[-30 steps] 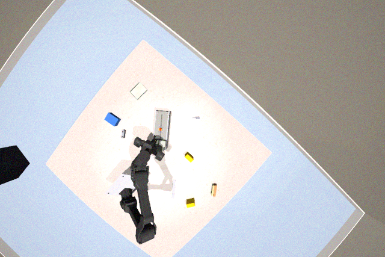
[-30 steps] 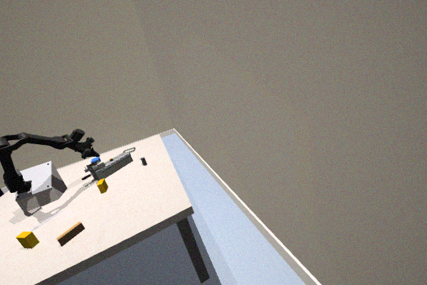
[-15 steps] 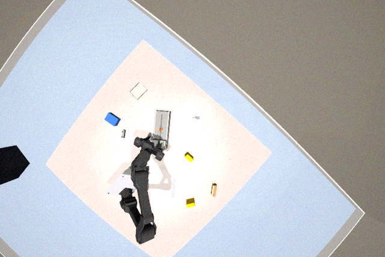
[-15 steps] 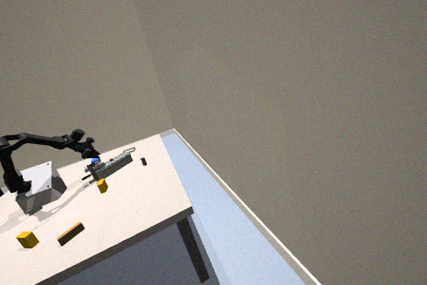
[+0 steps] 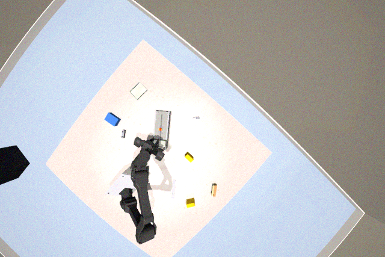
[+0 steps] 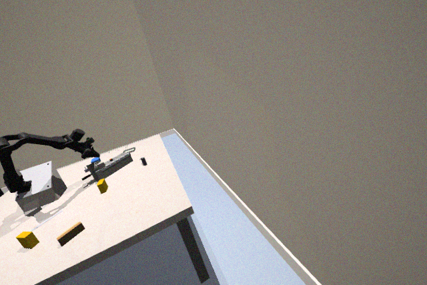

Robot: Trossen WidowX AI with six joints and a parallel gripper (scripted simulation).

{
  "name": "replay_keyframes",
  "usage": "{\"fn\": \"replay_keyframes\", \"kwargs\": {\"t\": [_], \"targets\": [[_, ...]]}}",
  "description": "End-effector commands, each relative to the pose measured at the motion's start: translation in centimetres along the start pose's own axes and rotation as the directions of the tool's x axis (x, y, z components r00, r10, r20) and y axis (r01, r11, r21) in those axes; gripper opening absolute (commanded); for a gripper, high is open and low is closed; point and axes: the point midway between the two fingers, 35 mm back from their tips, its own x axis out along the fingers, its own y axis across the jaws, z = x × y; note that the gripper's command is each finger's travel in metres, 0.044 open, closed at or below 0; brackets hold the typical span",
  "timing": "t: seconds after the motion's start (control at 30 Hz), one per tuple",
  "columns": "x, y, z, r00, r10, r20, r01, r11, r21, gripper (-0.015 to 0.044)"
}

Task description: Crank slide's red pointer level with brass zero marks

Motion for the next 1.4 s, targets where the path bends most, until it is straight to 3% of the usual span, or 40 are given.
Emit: {"fn": "replay_keyframes", "kwargs": {"t": [0.0,0.07,0.67,1.23,1.27,1.37], "targets": [[0.0,0.01,0.0,1.0,0.0,0.0,0.0,1.0,0.0,0.0046],[0.0,0.01,0.0,1.0,0.0,0.0,0.0,1.0,0.0,0.0],[0.0,0.01,0.0,1.0,0.001,0.0,-0.001,1.0,0.0,0.0],[0.0,0.01,0.0,1.0,0.001,0.0,-0.001,1.0,0.0,0.044],[0.0,0.01,0.0,1.0,0.001,0.0,-0.001,1.0,0.0,0.044],[0.0,0.01,0.0,1.0,0.001,0.0,-0.001,1.0,0.0,0.0361]]}}
